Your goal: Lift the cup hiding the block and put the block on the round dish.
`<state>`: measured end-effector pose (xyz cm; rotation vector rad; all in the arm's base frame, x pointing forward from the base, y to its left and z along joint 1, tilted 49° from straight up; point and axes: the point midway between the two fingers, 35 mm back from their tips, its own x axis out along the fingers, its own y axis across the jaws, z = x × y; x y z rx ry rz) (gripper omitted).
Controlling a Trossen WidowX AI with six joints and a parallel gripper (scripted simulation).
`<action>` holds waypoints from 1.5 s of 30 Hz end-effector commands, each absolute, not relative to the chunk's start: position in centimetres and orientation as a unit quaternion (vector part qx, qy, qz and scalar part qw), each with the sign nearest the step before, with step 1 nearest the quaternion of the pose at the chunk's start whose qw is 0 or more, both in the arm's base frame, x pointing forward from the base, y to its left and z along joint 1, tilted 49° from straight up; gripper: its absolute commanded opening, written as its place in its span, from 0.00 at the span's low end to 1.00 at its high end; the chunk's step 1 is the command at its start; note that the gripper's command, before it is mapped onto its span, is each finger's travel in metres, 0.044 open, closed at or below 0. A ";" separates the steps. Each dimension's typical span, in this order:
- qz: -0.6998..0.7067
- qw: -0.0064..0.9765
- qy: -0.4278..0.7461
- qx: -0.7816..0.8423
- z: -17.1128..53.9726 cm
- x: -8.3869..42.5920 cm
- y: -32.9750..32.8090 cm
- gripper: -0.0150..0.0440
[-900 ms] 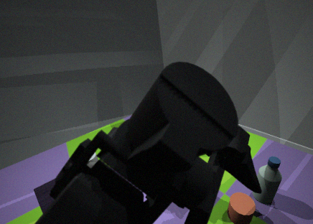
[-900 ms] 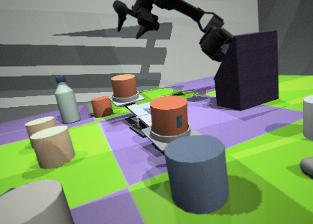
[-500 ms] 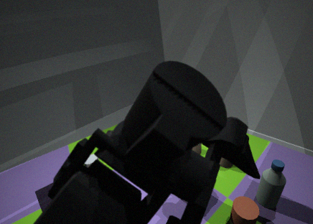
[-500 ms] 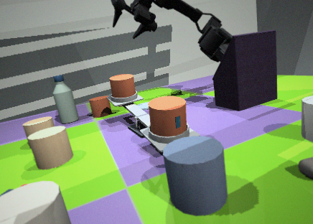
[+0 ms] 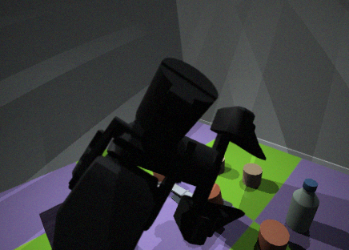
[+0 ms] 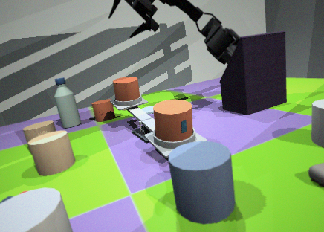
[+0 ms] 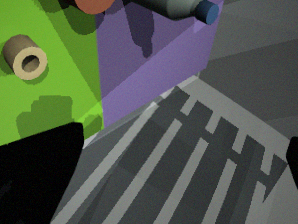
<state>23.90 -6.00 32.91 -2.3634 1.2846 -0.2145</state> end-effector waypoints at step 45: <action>-0.161 0.796 0.391 -0.434 11.9 22.4 6.1 1.00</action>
